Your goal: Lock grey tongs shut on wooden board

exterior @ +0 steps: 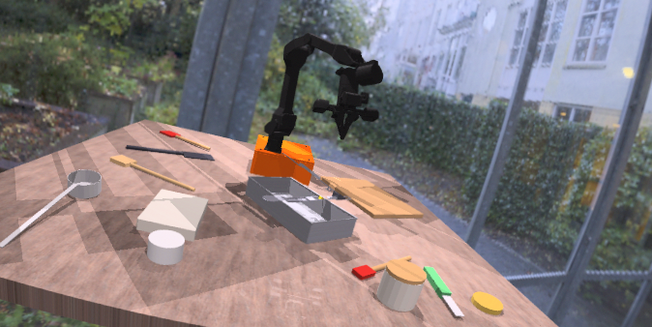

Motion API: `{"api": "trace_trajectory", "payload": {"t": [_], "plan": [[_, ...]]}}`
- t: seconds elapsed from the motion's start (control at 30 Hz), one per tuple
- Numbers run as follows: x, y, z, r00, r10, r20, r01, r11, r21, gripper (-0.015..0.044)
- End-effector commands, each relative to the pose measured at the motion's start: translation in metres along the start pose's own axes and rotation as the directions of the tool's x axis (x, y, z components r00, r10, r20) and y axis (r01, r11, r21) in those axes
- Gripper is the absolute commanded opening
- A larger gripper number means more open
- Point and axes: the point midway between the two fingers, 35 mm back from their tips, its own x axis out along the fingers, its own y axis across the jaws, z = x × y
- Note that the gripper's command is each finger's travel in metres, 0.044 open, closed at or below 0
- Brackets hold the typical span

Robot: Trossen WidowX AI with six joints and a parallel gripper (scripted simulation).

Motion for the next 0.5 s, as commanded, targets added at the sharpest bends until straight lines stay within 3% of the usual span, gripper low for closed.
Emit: {"api": "trace_trajectory", "payload": {"t": [0.0, 0.2, 0.47], "plan": [[0.056, -0.043, 0.002, 0.98, -0.071, -0.186, 0.16, 0.835, 0.526, -0.015], [0.089, -0.076, -0.001, 0.947, -0.083, -0.31, 0.305, 0.53, 0.791, -0.015], [0.09, -0.077, -0.001, 0.946, -0.083, -0.315, 0.311, 0.516, 0.798, -0.015]]}}
